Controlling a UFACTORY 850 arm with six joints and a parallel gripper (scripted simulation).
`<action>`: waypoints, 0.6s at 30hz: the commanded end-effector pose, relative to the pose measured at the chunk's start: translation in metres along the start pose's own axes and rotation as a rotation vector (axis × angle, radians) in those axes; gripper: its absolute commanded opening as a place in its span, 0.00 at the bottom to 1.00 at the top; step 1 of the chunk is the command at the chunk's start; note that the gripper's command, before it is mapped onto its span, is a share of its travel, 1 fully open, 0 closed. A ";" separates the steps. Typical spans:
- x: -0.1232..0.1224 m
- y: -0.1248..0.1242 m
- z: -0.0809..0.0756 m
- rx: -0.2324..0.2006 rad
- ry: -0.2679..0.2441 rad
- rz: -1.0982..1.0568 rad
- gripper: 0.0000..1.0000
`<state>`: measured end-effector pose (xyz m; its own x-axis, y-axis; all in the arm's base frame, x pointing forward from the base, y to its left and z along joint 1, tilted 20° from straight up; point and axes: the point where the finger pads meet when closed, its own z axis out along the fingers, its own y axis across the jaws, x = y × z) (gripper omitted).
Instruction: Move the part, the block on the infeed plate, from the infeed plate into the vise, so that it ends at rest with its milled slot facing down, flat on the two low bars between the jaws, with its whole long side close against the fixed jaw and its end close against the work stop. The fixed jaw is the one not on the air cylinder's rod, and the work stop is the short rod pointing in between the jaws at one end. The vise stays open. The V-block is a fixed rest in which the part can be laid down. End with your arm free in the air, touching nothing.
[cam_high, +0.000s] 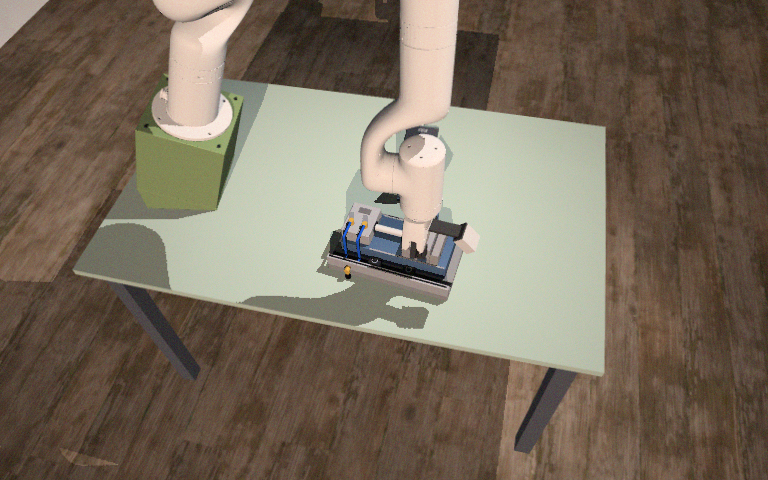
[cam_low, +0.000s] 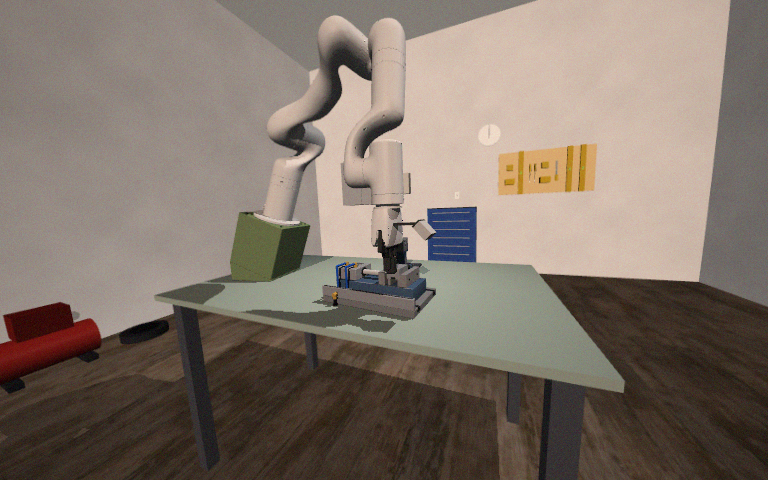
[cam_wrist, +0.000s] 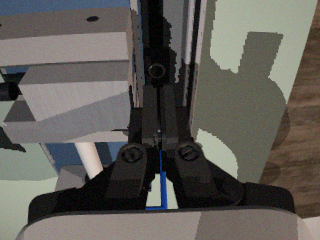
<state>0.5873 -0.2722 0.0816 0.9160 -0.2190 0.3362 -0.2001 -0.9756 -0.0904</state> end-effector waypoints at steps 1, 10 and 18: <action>0.001 0.000 0.001 0.000 0.002 0.000 0.00; 0.001 0.000 0.003 0.000 0.002 0.000 0.00; 0.001 0.000 0.004 0.000 0.002 0.000 0.00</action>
<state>0.5886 -0.2721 0.0780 0.9159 -0.2190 0.3363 -0.2001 -0.9756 -0.0904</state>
